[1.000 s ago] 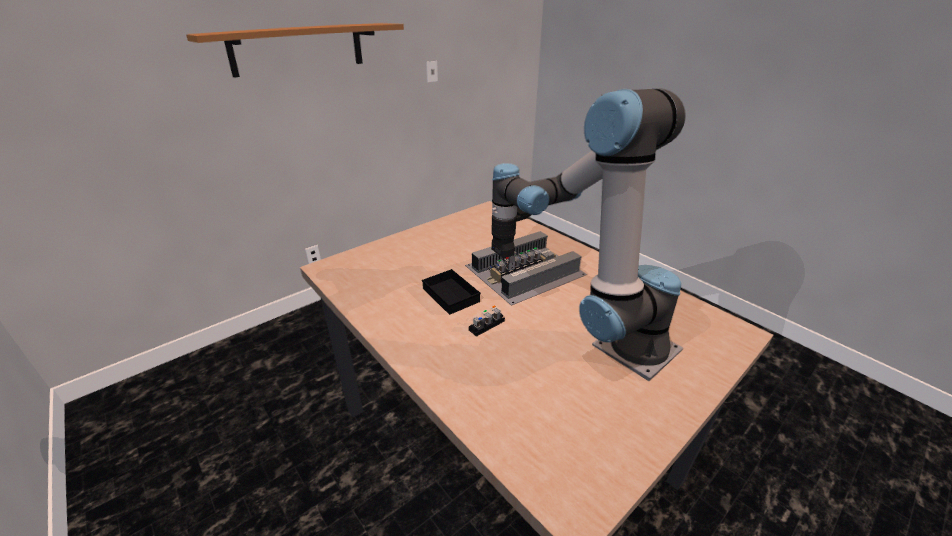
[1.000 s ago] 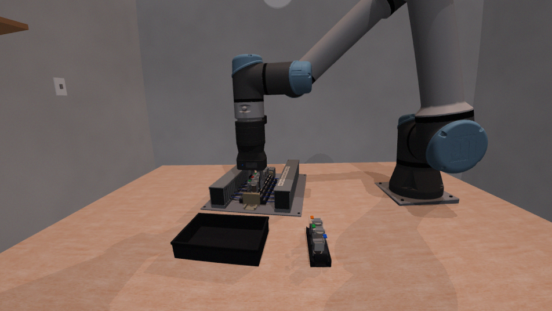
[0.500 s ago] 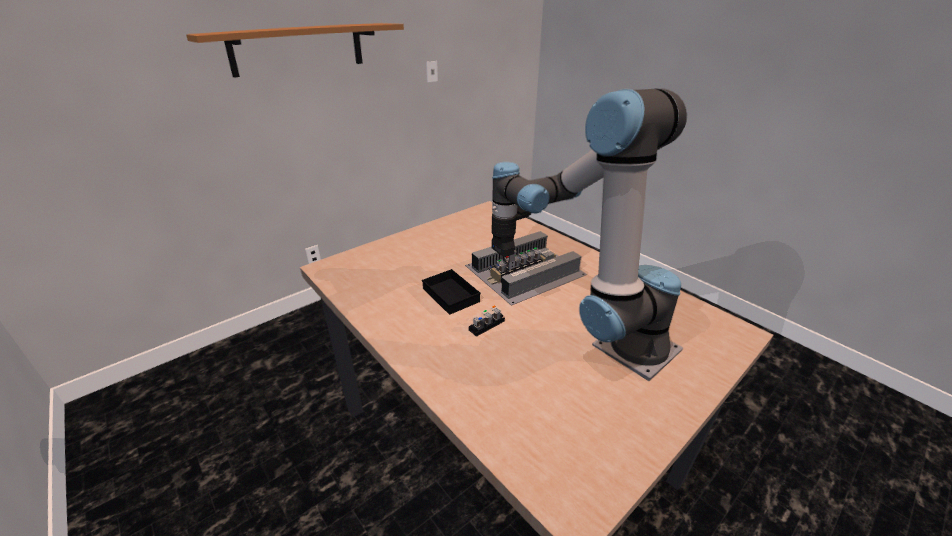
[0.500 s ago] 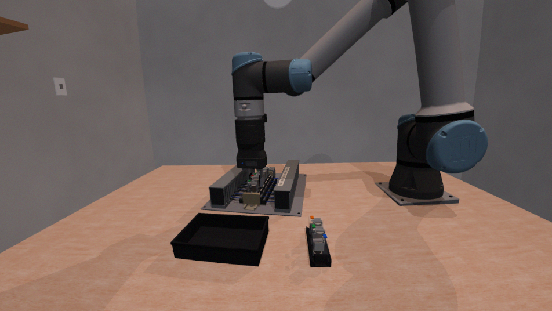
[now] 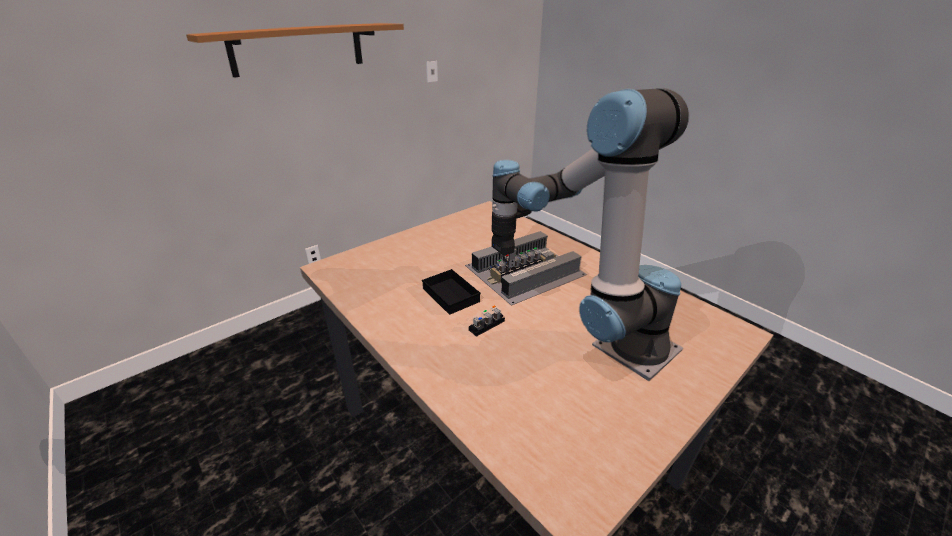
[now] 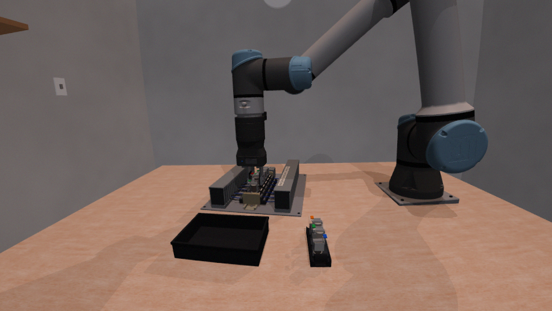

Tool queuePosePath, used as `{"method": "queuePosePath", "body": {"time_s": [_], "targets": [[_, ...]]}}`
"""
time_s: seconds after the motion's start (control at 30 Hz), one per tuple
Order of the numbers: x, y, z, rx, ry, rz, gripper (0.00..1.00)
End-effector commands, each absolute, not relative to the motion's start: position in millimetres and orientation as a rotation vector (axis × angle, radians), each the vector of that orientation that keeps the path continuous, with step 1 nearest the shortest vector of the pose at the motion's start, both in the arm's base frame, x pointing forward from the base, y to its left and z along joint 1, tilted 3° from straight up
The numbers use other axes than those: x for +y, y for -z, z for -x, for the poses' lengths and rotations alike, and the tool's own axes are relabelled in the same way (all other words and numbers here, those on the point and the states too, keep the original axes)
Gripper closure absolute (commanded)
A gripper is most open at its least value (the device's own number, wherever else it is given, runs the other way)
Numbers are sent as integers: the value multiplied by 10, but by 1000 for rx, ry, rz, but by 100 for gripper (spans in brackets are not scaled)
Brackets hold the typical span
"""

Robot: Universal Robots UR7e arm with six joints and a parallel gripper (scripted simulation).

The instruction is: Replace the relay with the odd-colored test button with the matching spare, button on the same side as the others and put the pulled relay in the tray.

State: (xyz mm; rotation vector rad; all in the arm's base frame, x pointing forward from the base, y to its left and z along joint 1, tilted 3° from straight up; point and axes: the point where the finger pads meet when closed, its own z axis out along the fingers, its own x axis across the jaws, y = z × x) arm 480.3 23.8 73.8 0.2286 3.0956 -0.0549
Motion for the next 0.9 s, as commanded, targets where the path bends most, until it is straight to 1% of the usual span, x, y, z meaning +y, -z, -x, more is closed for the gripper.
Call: {"method": "queuePosePath", "body": {"time_s": [0.0, 0.87], "targets": [[239, -759, -4806, 3094, 55, -229, 100], [241, -830, -4803, 3094, 55, -228, 100]]}}
